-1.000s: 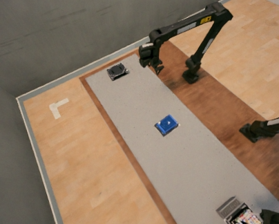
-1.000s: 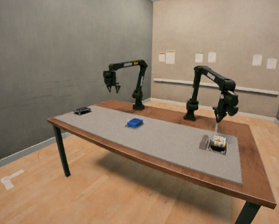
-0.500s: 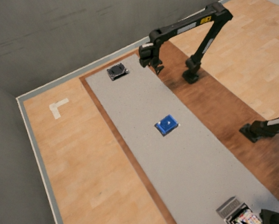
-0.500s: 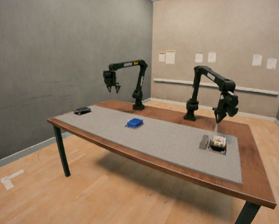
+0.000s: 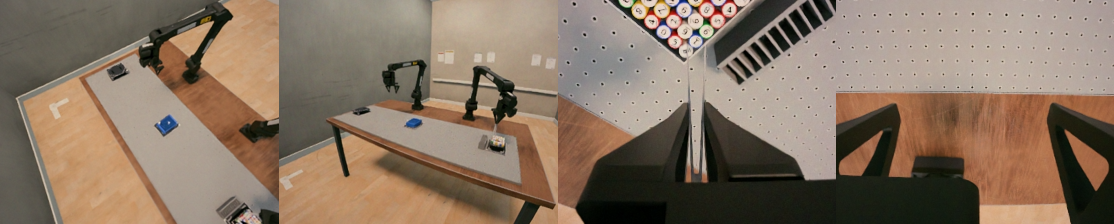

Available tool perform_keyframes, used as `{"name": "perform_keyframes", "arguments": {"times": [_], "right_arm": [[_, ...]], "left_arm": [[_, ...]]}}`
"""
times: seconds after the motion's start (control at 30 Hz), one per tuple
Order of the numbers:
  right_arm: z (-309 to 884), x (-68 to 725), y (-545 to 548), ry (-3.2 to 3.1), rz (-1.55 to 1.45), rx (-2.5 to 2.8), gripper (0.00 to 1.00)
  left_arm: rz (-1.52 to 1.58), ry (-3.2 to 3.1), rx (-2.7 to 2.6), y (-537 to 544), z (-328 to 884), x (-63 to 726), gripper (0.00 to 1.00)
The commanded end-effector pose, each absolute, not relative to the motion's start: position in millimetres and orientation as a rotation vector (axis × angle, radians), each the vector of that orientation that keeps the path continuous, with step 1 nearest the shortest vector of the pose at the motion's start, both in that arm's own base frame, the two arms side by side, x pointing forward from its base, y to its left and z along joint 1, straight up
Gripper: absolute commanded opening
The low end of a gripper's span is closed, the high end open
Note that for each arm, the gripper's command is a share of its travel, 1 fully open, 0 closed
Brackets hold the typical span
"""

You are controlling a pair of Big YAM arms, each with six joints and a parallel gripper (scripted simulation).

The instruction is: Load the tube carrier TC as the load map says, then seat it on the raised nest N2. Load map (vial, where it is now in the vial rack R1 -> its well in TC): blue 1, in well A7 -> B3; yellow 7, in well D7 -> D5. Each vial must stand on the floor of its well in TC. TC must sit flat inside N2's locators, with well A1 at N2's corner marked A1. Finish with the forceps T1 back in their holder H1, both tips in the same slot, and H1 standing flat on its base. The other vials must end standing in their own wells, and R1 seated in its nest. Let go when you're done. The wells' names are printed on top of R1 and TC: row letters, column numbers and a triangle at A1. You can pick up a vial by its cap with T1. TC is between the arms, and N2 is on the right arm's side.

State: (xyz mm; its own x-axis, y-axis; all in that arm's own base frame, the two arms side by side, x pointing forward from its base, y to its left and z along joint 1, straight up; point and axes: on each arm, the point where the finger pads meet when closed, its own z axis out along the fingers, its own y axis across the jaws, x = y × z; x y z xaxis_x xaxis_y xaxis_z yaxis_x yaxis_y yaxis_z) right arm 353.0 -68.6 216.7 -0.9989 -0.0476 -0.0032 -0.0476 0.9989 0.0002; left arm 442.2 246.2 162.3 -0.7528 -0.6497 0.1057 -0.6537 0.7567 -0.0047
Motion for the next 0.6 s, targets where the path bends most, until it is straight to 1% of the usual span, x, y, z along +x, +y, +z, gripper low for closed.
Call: {"name": "perform_keyframes", "arguments": {"times": [0.0,0.57], "right_arm": [[228.9,361.4,-69.6,3.106,-0.011,-0.054,1.0],[228.9,361.4,-69.6,3.106,-0.011,-0.054,1.0]], "left_arm": [[0.063,-2.839,1.068,254.2,150.4,438.7,0.11],[0.062,-2.838,1.067,254.2,145.8,438.5,0.11]]}}
